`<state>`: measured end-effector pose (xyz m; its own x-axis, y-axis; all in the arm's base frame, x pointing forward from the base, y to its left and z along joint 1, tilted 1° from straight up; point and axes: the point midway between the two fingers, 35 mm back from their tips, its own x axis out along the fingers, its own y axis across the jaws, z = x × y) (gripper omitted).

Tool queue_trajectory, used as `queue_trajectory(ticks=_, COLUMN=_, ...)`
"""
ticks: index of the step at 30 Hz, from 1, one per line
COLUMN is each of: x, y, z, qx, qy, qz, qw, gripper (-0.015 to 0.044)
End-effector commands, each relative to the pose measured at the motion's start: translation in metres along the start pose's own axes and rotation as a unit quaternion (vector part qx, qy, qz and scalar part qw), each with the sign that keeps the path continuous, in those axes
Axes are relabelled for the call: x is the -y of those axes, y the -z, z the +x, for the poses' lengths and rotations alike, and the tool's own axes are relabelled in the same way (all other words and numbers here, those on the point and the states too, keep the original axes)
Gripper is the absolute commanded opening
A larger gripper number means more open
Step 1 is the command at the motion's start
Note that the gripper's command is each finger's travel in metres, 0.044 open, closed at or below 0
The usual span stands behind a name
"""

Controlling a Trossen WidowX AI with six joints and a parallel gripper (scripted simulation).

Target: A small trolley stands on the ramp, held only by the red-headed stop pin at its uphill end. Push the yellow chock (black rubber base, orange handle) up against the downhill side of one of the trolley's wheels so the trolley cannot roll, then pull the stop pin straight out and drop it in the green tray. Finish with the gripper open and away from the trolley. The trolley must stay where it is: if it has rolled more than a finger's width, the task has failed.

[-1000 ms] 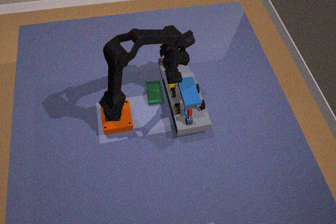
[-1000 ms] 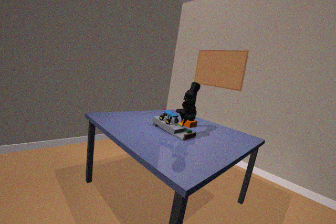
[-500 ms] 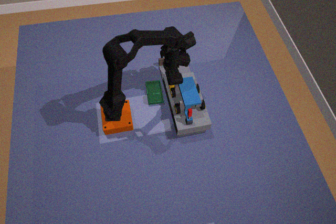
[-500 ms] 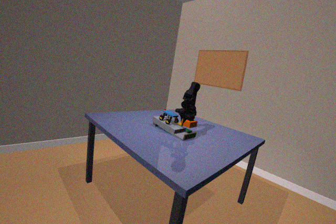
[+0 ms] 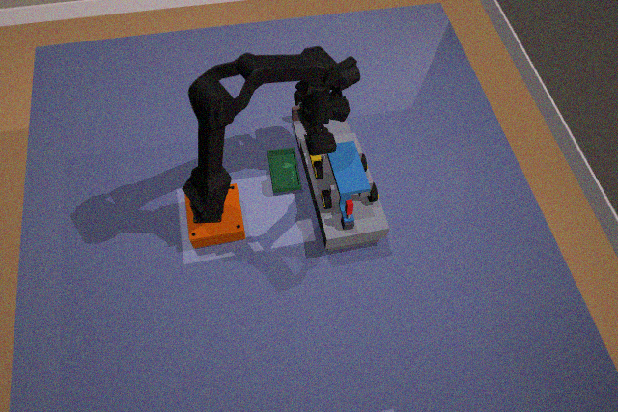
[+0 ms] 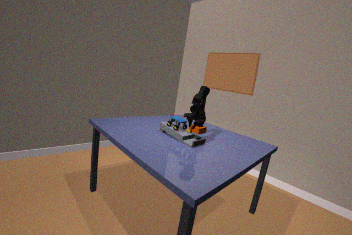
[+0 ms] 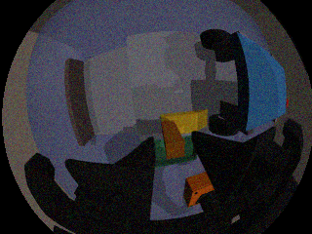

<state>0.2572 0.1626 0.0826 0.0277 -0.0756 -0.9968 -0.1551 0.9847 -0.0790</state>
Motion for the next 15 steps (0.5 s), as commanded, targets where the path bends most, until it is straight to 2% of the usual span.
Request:
queue_trajectory(ticks=1, x=-0.001, y=-0.001, z=-0.014, qx=0.005, qy=0.001, qz=0.001, qw=1.0, gripper=0.019)
queue_trajectory(ticks=13, x=-0.001, y=-0.002, z=-0.054, qx=0.005, qy=0.001, qz=0.001, qw=1.0, gripper=0.019)
queue_trajectory(ticks=15, x=-0.002, y=-0.001, z=-0.048, qx=0.002, qy=-0.001, qz=-0.001, qw=1.0, gripper=0.0242)
